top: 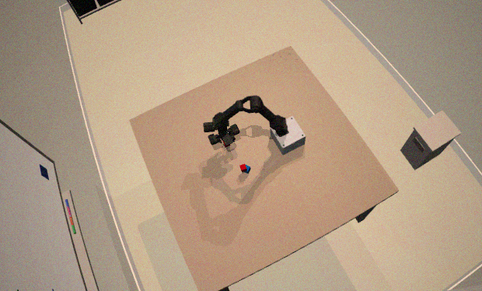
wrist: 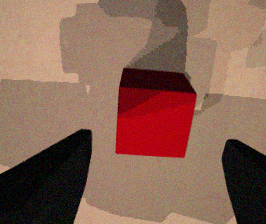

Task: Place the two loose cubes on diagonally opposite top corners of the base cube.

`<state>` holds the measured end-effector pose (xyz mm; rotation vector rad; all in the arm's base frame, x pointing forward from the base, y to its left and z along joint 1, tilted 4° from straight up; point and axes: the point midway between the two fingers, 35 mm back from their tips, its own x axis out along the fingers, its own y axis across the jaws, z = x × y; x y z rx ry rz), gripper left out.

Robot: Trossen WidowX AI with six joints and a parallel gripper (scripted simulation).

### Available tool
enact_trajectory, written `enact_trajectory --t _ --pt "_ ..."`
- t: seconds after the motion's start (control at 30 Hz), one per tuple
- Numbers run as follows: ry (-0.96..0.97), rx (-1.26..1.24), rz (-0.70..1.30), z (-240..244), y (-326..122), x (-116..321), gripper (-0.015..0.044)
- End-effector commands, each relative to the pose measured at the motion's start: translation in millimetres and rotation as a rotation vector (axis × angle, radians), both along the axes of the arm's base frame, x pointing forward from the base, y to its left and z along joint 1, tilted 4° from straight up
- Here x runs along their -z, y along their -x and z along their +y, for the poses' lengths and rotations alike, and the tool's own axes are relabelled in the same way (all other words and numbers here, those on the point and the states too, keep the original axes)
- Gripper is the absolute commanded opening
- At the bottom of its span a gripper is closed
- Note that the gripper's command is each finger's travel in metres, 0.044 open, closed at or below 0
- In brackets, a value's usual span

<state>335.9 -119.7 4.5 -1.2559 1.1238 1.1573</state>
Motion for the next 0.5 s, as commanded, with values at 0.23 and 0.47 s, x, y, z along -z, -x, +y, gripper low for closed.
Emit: enact_trajectory --t 0.23,0.47 --pt "-0.005 0.003 0.006 1 -1 19 0.0265" --pt "-0.006 0.001 0.006 2 -1 30 0.0265"
